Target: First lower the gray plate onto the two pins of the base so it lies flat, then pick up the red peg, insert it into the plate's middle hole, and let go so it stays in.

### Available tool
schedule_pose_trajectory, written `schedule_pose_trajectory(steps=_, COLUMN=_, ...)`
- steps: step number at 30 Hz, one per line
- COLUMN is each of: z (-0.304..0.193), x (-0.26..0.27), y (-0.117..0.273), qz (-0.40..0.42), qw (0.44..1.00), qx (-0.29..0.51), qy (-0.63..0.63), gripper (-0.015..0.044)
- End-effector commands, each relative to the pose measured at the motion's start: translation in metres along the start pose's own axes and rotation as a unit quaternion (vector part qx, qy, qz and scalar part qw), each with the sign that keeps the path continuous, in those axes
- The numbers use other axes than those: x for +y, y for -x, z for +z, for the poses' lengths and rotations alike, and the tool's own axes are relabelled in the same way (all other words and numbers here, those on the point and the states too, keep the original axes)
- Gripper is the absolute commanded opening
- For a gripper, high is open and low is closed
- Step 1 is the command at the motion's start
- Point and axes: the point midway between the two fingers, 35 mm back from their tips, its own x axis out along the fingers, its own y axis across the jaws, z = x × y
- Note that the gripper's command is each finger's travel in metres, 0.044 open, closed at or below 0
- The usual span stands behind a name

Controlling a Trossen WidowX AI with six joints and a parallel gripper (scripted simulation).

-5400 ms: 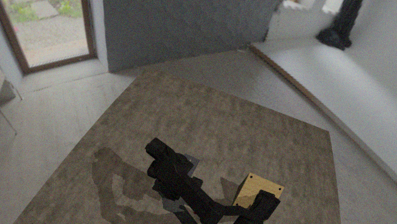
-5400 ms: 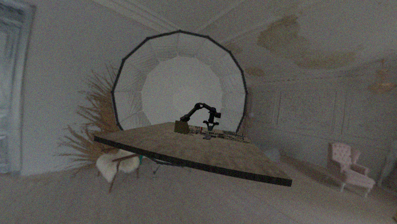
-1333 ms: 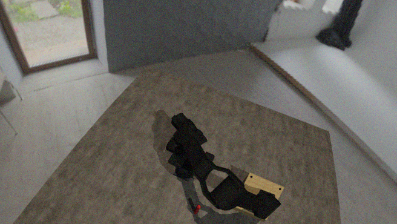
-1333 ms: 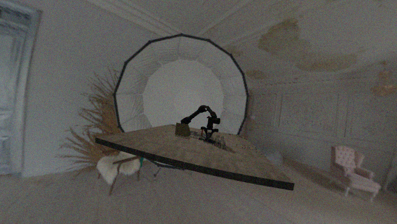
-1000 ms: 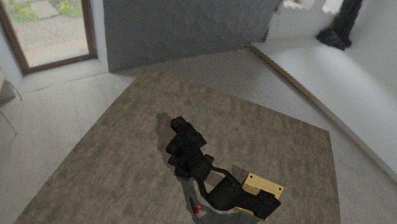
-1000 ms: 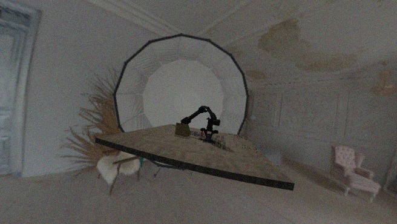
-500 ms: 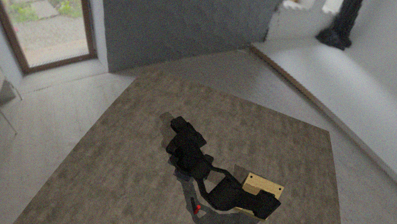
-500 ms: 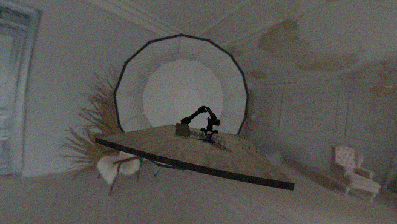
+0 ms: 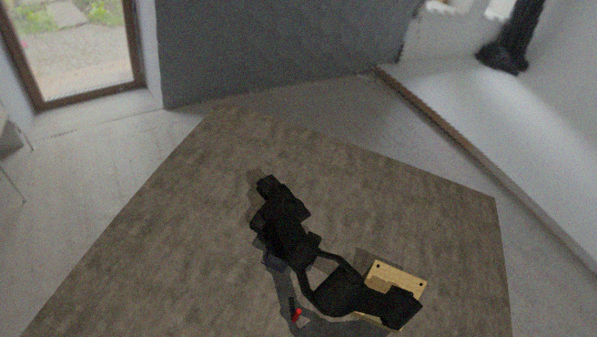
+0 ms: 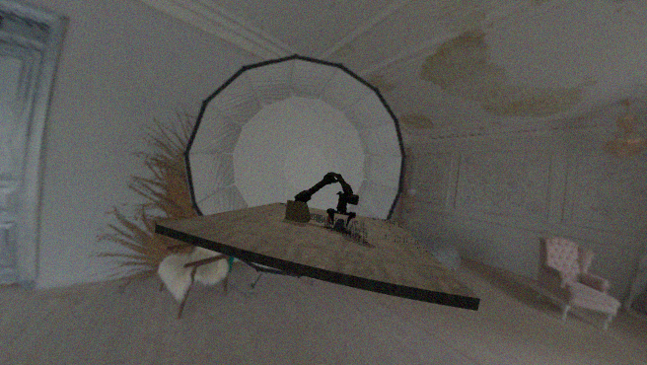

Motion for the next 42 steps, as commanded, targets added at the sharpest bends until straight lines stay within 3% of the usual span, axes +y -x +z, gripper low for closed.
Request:
schedule_pose_trajectory(steps=1, z=-0.001, x=-0.001, y=0.006, qz=-0.002, qw=1.000, qx=0.001, qy=-0.002, gripper=0.0440)
schedule_pose_trajectory(steps=11, z=-0.004, x=-0.005, y=0.113, qz=0.000, qw=1.000, qx=0.001, qy=-0.003, gripper=0.0440)
schedule_pose_trajectory(steps=19, z=-0.004, x=-0.005, y=0.118, qz=0.002, qw=1.000, qx=0.000, qy=-0.009, gripper=0.0440)
schedule_pose_trajectory(steps=24, z=0.026, x=0.006, y=0.124, qz=-0.002, qw=0.980, qx=0.006, qy=-0.198, gripper=0.0440)
schedule_pose_trajectory(steps=29, z=0.059, x=0.022, y=0.128, qz=-0.006, qw=0.912, qx=0.009, qy=-0.410, gripper=0.0440)
schedule_pose_trajectory(steps=35, z=0.095, x=0.047, y=0.128, qz=-0.008, qw=0.769, qx=0.006, qy=-0.639, gripper=0.0440)
schedule_pose_trajectory(steps=42, z=0.121, x=0.068, y=0.126, qz=-0.006, qw=0.647, qx=0.003, qy=-0.762, gripper=0.0440)
